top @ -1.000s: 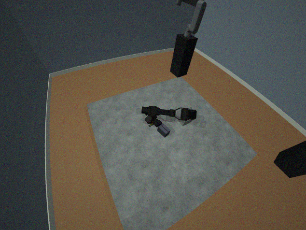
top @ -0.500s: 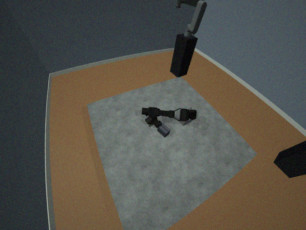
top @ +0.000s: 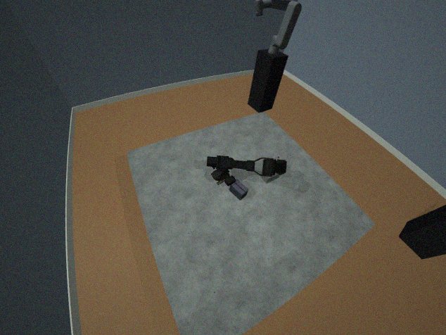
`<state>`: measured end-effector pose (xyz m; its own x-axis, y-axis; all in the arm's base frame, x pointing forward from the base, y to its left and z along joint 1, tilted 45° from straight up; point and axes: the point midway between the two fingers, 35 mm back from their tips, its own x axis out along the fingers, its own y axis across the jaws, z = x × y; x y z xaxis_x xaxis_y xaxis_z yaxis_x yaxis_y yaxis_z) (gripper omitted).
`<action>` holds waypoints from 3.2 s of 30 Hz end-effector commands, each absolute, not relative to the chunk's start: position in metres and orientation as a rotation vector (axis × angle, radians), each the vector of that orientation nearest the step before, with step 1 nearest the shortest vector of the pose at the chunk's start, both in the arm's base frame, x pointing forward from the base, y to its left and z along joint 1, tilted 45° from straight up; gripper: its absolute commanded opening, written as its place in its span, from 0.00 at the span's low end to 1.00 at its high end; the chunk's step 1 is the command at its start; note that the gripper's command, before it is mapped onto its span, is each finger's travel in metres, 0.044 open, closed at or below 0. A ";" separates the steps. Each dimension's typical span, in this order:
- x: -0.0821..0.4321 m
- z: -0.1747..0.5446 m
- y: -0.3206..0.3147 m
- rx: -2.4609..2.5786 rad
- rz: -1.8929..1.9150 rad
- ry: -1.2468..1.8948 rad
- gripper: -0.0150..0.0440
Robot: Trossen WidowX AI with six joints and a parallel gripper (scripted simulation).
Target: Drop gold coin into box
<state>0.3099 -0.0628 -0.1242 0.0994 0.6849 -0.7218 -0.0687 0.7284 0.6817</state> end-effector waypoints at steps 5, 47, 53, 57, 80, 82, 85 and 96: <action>0.312 -0.112 -0.078 0.550 0.582 1.367 0.25; 0.302 -0.057 -0.126 0.754 0.445 1.454 0.25; 0.303 -0.057 -0.126 0.915 0.299 1.514 0.25; 0.303 -0.056 -0.126 1.022 0.198 1.549 0.25; 0.307 -0.054 -0.124 1.616 -0.446 1.655 0.25; 0.307 -0.054 -0.124 1.661 -0.501 1.656 0.25; 0.307 -0.054 -0.124 1.677 -0.522 1.656 0.25; 0.304 -0.041 -0.113 1.677 -0.523 1.656 0.25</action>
